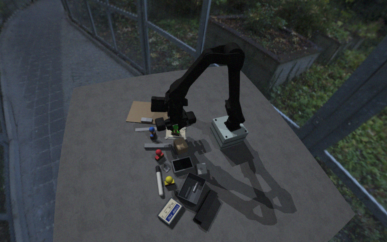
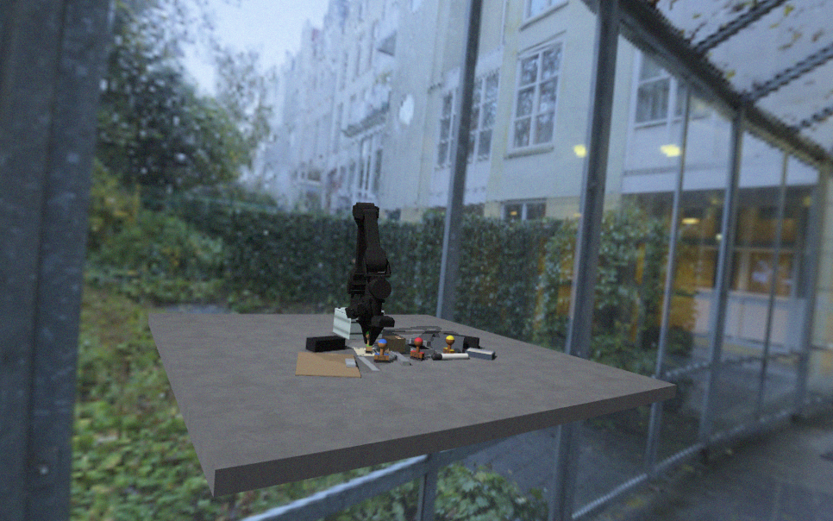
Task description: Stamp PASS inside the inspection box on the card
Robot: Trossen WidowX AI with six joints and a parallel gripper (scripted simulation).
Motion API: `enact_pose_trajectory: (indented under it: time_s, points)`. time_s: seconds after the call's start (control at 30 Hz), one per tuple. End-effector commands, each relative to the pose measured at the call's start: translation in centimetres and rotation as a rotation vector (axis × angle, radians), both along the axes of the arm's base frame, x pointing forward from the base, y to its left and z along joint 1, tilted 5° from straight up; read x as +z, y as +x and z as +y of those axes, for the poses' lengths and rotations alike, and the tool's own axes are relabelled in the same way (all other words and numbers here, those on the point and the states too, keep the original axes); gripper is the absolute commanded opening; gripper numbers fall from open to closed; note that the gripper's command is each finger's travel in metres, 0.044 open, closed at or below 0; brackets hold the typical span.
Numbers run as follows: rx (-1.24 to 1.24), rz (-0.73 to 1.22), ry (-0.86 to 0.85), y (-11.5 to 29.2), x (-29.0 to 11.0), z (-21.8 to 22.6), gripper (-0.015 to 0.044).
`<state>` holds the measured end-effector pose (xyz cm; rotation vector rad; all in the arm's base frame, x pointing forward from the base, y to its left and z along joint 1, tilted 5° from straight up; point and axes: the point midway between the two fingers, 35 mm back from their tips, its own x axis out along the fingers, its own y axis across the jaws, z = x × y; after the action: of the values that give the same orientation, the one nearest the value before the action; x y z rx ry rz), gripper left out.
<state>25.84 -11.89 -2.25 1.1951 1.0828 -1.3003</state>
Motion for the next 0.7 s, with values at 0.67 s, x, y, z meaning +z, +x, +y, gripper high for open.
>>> enact_pose_trajectory:
  time_s: [0.67]
  points:
    - [0.004, 0.002, -0.003, -0.05, 0.02, -0.03, 0.0]
